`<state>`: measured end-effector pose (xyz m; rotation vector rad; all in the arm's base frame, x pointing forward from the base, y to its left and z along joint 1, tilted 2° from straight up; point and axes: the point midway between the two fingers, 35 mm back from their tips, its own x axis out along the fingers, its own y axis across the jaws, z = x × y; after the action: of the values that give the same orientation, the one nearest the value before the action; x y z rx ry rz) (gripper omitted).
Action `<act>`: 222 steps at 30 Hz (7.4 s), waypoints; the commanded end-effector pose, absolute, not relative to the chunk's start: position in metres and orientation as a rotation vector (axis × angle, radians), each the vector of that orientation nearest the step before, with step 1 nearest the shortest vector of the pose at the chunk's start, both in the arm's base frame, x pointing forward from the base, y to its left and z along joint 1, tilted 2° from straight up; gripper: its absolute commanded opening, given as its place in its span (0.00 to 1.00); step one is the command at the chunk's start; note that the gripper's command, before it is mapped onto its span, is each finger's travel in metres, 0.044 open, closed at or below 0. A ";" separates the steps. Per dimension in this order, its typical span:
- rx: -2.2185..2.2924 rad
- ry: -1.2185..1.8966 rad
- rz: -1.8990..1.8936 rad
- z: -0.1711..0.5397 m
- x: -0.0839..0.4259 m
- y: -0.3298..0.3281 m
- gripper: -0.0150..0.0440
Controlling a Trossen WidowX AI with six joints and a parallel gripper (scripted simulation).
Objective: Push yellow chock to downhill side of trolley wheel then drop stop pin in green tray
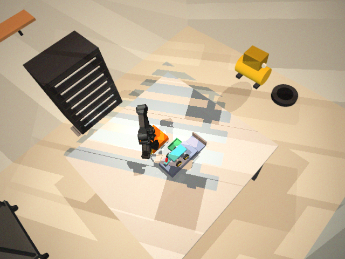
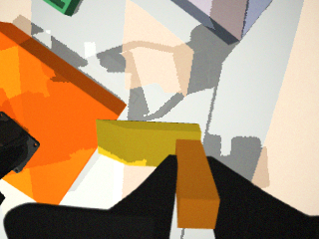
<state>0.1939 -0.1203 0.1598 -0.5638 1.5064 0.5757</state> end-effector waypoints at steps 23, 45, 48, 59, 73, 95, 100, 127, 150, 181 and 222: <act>-1.261 1.184 1.269 0.160 0.193 -0.121 0.25; -1.298 1.154 1.308 0.157 0.199 -0.080 0.25; -1.298 1.153 1.309 0.156 0.200 -0.069 0.25; -1.296 1.150 1.310 0.153 0.205 -0.032 0.25; -1.293 1.146 1.312 0.151 0.210 0.015 0.25; -1.288 1.141 1.314 0.149 0.217 0.088 0.25; -1.287 1.139 1.315 0.149 0.219 0.106 0.25; -1.423 1.044 1.445 0.145 0.226 0.175 0.25; -1.998 0.494 1.983 0.145 0.226 0.177 0.25; -2.335 -0.058 2.313 0.142 0.242 0.183 0.25; -2.336 -0.058 2.312 0.075 0.255 0.180 0.25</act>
<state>0.2547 0.1812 0.0807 -2.3317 -0.0593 2.3076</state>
